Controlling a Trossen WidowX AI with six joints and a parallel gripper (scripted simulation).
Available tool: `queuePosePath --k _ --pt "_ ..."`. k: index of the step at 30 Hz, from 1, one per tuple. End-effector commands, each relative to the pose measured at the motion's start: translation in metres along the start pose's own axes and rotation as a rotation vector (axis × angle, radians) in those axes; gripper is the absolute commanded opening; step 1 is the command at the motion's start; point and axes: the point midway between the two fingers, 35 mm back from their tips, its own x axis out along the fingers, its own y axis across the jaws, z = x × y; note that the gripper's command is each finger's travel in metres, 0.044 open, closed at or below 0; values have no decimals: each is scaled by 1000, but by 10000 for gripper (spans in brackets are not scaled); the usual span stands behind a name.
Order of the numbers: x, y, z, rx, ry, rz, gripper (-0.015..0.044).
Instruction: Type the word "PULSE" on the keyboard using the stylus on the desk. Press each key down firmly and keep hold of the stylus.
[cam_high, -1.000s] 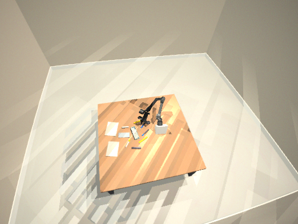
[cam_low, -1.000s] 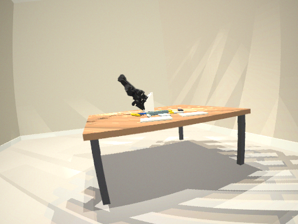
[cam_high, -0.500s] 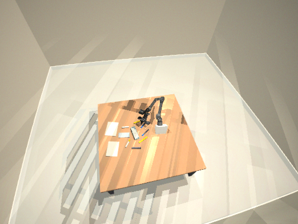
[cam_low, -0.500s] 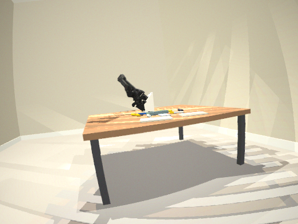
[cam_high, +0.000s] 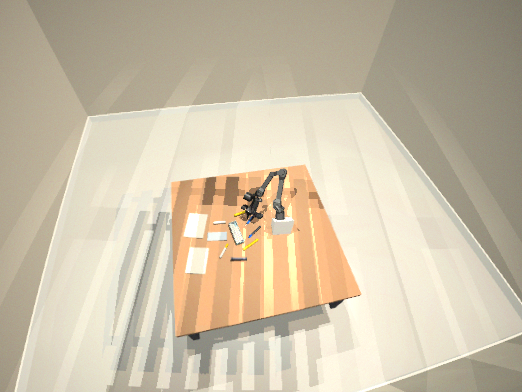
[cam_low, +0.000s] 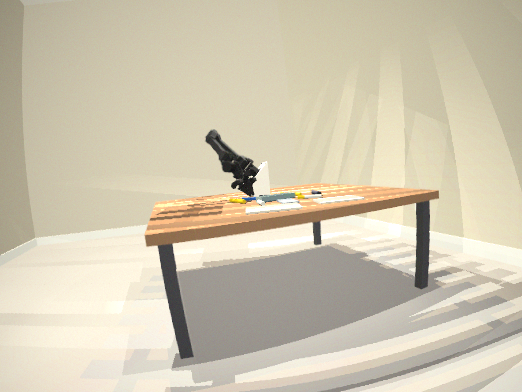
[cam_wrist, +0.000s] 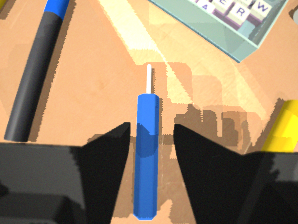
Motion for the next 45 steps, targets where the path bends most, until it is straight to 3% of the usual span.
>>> queuePosePath --k 1,28,33,45 --pt "4 2 -2 -5 -1 8 150" --pt "16 3 -8 -5 -1 8 150" --pt "15 1 -9 -1 2 4 19" --pt "11 1 -6 0 1 5 0"
